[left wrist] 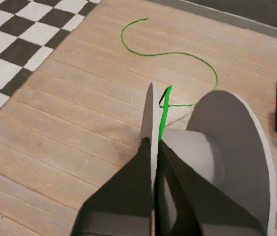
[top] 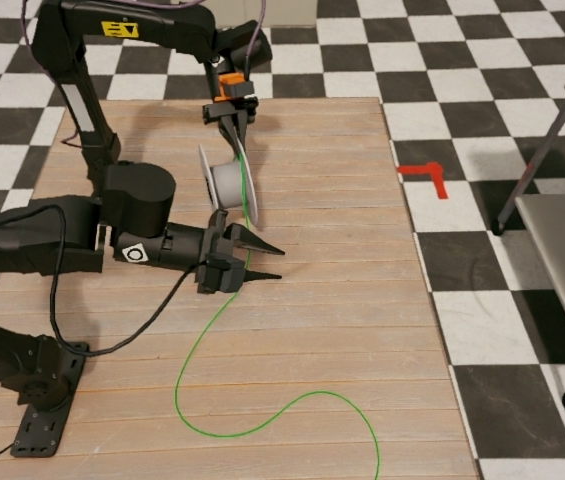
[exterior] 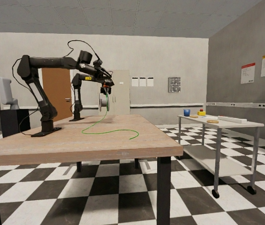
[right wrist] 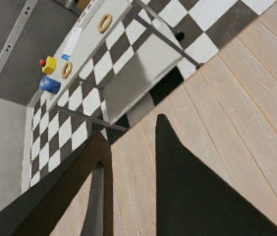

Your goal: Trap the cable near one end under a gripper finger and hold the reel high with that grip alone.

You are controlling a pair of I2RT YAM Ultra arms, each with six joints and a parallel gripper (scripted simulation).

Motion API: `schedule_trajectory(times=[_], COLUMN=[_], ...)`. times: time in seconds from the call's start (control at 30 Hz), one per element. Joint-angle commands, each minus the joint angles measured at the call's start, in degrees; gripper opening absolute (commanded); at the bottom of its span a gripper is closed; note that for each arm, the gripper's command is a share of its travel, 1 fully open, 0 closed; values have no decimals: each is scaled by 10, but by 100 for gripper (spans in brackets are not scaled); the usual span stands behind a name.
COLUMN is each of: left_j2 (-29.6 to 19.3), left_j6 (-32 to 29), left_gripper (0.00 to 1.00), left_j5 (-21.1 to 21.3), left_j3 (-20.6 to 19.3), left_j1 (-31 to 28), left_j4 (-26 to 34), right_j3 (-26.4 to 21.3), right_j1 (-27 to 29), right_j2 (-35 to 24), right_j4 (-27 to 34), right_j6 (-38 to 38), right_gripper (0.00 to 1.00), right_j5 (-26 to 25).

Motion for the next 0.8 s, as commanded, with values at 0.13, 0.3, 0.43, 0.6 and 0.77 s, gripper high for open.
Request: schedule_trajectory(times=[0.13,0.3,0.43,0.6,0.77], left_j2=[-6,-6,-8,-11,-23], left_j6=[2,2,-1,-6,-10], left_gripper=[0,0,0,0,0], left_j5=[18,18,18,18,17], left_j3=[23,23,24,24,25], left_j1=[7,7,6,5,2], left_j4=[-9,-9,-9,-9,-9], right_j3=[-34,-57,-72,-81,-91], right_j1=[-36,-58,-73,-83,-94], right_j2=[-42,-60,-71,-77,-86], right_j4=[94,132,158,177,196], right_j6=[-139,-204,-246,-272,-302], right_gripper=[30,30,30,30,30], right_j5=[-28,-38,-47,-56,-62])
